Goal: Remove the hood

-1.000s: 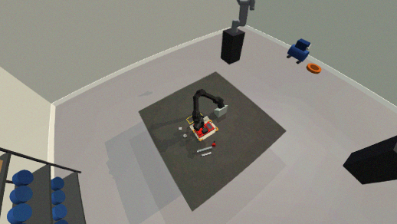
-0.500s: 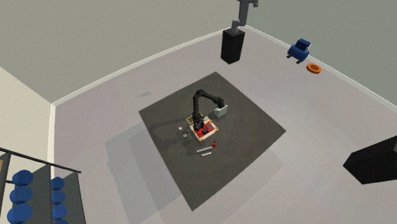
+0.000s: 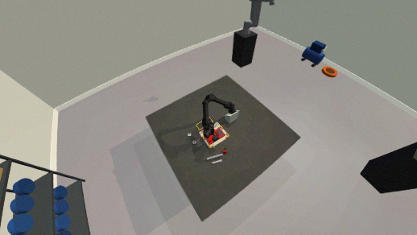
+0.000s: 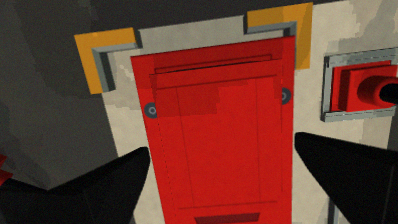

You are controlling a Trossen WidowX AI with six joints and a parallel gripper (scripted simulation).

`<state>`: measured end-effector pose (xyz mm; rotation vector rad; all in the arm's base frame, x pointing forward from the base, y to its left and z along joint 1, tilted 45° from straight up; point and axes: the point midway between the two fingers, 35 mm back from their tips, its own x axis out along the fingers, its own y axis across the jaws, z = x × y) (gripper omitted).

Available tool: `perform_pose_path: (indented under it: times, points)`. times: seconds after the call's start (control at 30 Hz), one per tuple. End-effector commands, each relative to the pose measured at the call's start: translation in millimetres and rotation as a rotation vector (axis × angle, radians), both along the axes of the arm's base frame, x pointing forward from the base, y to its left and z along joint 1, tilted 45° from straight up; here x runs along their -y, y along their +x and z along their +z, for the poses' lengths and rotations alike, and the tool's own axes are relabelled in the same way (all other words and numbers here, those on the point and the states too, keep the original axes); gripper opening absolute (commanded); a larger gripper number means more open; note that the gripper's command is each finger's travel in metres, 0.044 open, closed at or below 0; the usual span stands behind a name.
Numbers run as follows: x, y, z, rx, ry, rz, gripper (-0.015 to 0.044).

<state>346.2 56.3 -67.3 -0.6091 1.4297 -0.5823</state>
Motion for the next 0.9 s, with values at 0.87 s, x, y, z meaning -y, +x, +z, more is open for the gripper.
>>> perform_pose_path:
  times: [0.87]
  points:
    - [7.6,0.6,-7.6,0.0,0.0,0.0,0.0328]
